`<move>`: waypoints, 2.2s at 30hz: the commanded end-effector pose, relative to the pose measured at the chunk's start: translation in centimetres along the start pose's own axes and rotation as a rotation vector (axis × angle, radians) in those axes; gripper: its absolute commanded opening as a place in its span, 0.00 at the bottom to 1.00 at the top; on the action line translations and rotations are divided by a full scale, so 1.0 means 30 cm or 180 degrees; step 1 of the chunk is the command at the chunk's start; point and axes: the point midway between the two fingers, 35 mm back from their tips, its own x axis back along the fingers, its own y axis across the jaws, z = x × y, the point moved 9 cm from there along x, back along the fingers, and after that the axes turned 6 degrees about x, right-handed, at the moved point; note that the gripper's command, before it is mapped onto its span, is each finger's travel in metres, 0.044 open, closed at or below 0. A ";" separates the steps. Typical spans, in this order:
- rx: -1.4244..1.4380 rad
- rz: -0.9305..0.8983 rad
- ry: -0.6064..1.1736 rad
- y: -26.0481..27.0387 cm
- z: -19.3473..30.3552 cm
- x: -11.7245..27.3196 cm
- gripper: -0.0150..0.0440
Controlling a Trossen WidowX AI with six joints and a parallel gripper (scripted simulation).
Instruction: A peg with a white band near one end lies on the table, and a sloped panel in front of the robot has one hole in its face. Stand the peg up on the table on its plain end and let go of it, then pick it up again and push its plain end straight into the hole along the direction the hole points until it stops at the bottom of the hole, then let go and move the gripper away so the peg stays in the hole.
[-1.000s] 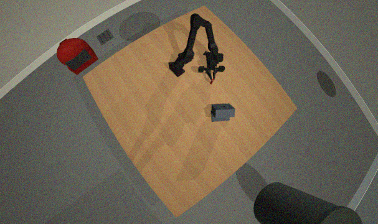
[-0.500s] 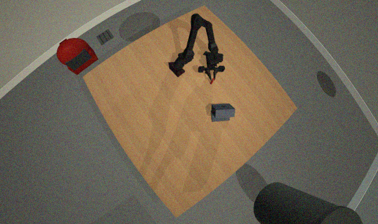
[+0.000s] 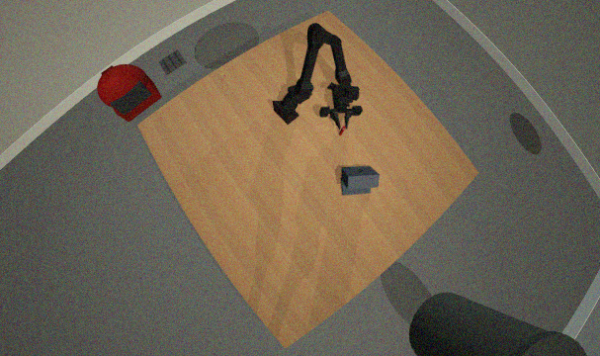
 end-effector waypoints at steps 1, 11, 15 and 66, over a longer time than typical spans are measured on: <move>-0.0002 0.0001 0.0001 0.000 0.000 0.000 0.47; -0.0002 0.0001 0.0001 0.000 0.000 0.000 0.65; -0.0002 0.0001 0.0001 0.000 0.000 0.000 0.83; 0.0838 0.0394 0.1112 -0.011 -0.514 -0.051 1.00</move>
